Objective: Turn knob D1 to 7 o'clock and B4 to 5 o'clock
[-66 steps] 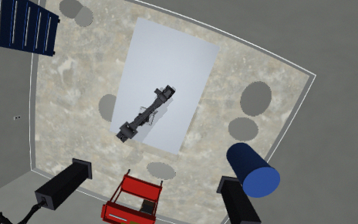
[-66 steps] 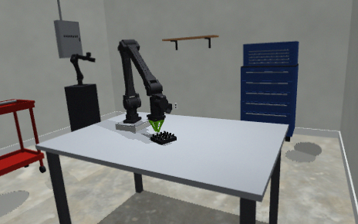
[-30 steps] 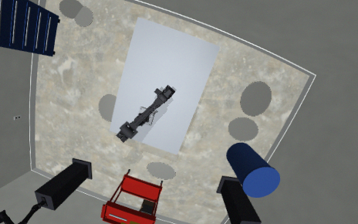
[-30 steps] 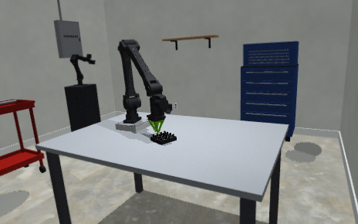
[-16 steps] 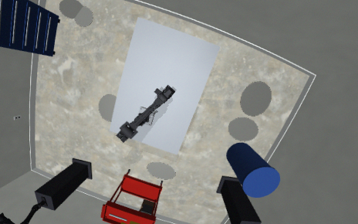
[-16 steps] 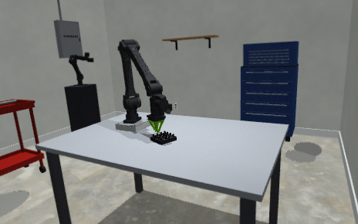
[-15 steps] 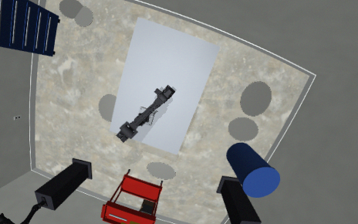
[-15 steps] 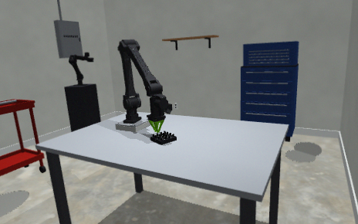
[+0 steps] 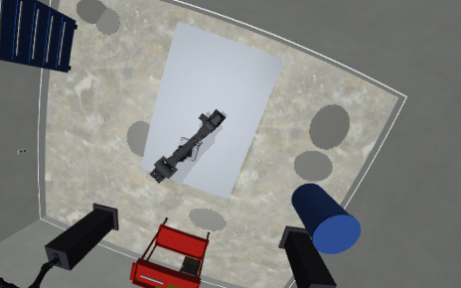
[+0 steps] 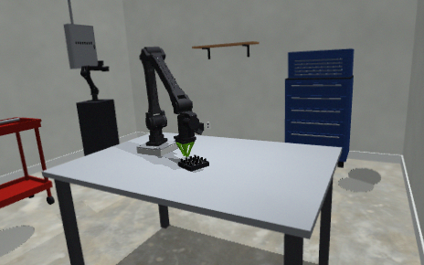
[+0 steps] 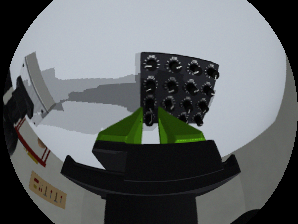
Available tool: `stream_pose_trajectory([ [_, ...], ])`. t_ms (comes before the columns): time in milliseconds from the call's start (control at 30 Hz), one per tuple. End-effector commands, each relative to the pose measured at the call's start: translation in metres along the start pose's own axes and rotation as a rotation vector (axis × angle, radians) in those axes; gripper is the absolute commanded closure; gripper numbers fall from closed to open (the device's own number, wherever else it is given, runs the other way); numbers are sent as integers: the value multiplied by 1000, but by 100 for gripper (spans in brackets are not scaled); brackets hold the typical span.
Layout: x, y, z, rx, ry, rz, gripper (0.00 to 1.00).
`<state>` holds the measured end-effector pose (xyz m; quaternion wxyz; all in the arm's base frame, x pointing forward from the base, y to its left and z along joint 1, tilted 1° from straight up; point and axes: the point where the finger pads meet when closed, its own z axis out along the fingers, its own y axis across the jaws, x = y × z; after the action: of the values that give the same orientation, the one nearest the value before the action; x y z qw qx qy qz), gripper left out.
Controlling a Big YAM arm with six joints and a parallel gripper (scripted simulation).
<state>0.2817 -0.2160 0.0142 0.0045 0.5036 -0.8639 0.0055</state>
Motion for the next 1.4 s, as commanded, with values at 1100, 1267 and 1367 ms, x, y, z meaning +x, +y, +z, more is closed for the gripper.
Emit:
stream_pose_trajectory([
  [1100, 6, -9, -5, 24, -1, -12, 80],
  [1267, 6, -9, -5, 24, -1, -12, 80],
  [1367, 6, -9, -5, 24, -1, -12, 80],
])
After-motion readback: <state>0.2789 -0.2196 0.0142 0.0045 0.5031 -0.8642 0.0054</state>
